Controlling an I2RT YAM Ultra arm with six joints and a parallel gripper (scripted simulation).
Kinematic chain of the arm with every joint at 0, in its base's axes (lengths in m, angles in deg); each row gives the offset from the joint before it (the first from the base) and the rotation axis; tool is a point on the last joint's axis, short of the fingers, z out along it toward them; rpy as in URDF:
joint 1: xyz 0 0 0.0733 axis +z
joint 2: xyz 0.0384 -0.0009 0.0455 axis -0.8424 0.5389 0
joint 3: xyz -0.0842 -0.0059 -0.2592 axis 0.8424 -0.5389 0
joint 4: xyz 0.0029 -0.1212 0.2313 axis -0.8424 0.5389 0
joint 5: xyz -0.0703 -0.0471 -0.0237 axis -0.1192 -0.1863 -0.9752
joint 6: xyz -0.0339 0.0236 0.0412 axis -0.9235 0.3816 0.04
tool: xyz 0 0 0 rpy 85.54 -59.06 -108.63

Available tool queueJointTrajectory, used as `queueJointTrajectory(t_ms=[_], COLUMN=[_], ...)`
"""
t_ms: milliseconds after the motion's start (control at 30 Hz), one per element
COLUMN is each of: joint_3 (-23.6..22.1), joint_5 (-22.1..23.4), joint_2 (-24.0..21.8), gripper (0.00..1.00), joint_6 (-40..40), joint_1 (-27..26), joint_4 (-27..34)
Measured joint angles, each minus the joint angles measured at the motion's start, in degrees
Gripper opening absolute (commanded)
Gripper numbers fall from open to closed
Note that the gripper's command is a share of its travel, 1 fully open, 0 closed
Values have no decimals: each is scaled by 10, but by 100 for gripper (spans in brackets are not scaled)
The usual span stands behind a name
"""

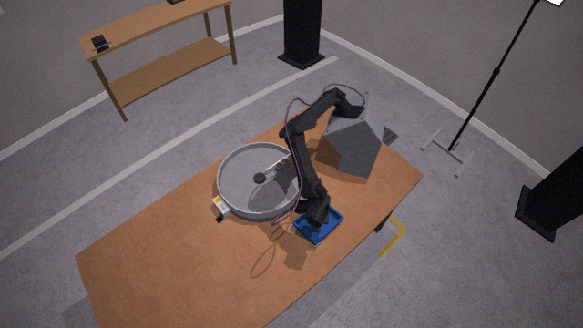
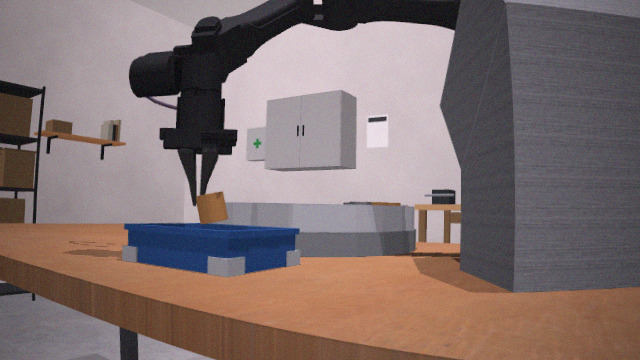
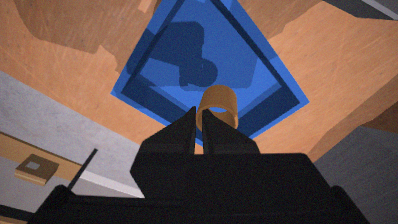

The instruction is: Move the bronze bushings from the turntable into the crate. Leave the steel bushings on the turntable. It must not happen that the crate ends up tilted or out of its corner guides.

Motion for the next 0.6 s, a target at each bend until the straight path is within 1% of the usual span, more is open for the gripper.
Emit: queueJointTrajectory(t_ms=[300,600], joint_3=[0,1], joint_5=[0,0], joint_2=[0,12], gripper=[0,0], joint_6=[0,-5], joint_1=[0,0], joint_4=[0,-11])
